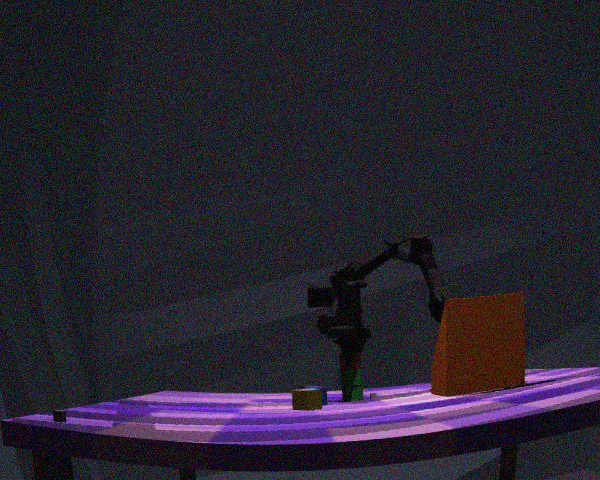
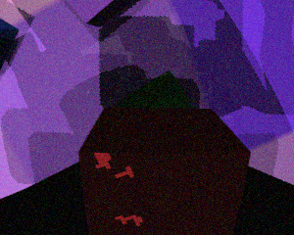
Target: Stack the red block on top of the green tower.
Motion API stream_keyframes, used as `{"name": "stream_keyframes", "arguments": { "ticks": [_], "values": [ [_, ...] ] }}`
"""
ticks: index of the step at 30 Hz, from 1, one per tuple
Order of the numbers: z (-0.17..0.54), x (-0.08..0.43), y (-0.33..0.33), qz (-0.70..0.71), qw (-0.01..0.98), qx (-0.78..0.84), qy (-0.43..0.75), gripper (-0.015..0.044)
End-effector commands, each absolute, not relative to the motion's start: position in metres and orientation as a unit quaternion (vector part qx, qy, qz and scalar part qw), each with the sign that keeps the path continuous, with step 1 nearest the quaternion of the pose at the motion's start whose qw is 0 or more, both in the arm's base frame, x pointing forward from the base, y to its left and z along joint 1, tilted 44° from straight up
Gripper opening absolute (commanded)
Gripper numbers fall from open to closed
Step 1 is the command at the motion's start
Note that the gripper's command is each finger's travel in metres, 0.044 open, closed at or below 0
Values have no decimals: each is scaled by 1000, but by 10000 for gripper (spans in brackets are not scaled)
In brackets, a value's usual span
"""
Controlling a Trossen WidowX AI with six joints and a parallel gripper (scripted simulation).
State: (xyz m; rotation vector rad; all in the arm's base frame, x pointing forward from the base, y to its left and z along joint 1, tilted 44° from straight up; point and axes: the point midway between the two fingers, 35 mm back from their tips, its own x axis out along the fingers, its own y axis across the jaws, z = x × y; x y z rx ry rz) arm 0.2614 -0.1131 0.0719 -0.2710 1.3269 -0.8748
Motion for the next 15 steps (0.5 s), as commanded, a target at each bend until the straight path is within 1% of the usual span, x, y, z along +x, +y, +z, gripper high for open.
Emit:
{"name": "stream_keyframes", "arguments": {
  "ticks": [1, 6, 15],
  "values": [
    [72, 261, -113, -392, 692, -121, 594, 315],
    [72, 261, -113, -392, 692, -121, 594, 440],
    [72, 261, -113, -392, 692, -121, 594, 440]
  ]
}}
